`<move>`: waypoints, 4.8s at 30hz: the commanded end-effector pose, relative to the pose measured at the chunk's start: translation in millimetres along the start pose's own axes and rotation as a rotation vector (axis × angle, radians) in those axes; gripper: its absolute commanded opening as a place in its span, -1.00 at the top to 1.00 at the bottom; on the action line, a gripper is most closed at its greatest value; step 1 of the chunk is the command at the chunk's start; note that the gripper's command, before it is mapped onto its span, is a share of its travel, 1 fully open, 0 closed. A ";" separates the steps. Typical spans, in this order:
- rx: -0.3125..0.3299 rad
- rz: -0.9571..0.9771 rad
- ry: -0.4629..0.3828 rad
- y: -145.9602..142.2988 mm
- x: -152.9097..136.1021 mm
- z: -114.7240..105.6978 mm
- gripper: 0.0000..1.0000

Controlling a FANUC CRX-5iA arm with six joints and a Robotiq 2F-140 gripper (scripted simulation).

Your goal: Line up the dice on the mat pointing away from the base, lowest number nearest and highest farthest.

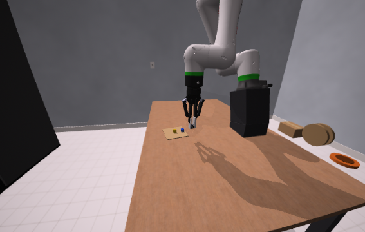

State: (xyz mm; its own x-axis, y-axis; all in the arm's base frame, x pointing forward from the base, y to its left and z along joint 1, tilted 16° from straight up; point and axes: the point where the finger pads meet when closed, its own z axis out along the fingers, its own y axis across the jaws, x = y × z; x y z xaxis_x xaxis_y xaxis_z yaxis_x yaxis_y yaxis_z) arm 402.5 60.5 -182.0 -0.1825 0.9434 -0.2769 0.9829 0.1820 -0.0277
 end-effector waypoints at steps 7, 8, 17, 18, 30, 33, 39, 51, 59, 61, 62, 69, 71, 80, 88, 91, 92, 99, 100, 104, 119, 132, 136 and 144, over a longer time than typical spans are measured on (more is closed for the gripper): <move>0.010 0.000 0.000 1.0 -1.6 -27.9 0.81; 0.010 0.000 0.000 1.0 -1.6 -27.9 0.81; 0.010 0.010 0.000 1.3 -1.8 -27.9 0.81; 0.010 0.018 0.000 1.5 -1.9 -27.9 0.81; 0.010 0.280 -0.001 9.2 -5.5 -28.4 0.81; 0.010 0.382 -0.001 12.2 -6.9 -28.6 0.81; 0.010 0.567 -0.002 17.6 -9.7 -28.9 0.81; 0.009 0.957 -0.003 28.9 -15.9 -29.5 0.81; 0.009 1.139 -0.004 34.1 -19.0 -29.8 0.81; 0.009 1.273 -0.004 37.9 -21.4 -30.0 0.81; 0.009 1.299 -0.005 38.6 -21.9 -30.0 0.81; 0.009 1.527 -0.006 45.0 -26.1 -30.3 0.81; 0.009 1.592 -0.006 46.9 -27.3 -30.3 0.81; 0.008 1.860 -0.007 54.3 -32.5 -30.6 0.81; 0.007 2.141 -0.008 62.0 -38.3 -30.9 0.81; 0.007 2.195 -0.009 63.5 -39.5 -30.9 0.81; 0.007 2.195 -0.009 63.5 -39.5 -30.9 0.81; 0.006 2.486 -0.010 71.3 -45.8 -31.1 0.81; 0.006 2.518 -0.011 72.1 -46.5 -31.2 0.81; 0.005 2.649 -0.011 75.6 -49.5 -31.2 0.81; 0.003 3.094 -0.014 87.2 -60.0 -31.4 0.81; -0.001 3.512 -0.017 97.7 -70.5 -31.5 0.81; -0.003 3.663 -0.018 101.4 -74.4 -31.6 0.81; -0.006 3.888 -0.019 106.9 -80.5 -31.6 0.81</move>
State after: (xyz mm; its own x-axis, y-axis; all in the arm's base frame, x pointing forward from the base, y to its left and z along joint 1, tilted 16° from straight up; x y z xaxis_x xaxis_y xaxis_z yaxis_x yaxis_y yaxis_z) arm 518.0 15.1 -133.2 -0.4274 -0.8720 0.2387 -0.9040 0.4102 -0.1201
